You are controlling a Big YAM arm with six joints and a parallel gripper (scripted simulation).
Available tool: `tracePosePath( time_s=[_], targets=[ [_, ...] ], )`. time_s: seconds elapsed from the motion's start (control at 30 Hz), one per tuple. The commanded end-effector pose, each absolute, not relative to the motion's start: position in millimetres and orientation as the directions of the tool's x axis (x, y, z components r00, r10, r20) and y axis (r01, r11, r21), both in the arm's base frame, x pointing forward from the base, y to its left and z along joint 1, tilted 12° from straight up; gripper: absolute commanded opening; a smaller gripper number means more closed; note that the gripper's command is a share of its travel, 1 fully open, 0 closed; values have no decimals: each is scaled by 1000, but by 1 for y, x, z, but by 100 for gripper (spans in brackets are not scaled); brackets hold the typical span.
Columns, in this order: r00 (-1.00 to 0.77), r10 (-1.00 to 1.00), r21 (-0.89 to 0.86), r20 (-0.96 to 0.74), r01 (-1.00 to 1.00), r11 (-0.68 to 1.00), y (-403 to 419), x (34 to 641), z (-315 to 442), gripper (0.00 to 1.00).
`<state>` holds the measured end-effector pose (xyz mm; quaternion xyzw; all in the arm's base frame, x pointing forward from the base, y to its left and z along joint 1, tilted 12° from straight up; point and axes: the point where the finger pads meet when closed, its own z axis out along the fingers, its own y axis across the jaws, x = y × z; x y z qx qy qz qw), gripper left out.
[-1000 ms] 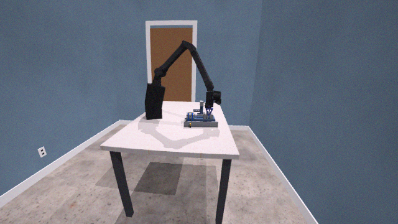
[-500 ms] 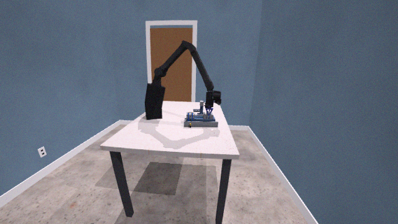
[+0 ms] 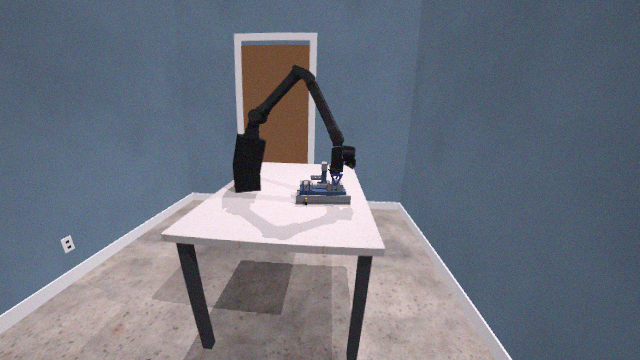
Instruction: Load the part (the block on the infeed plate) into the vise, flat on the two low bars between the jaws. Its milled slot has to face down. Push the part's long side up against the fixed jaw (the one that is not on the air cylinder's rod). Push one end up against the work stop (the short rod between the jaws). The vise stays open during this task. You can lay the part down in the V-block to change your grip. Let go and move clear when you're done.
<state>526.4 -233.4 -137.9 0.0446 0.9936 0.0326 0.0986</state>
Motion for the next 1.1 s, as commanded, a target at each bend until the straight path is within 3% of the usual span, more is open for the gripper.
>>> tracePosePath(
  time_s=[0.0, 1.07],
  targets=[
    [-972, 97, 64, -216, 85, 994, -236, 545, -133, 0],
    [-970, 97, 62, -221, 85, 994, -236, 547, -136, 0]
  ],
)
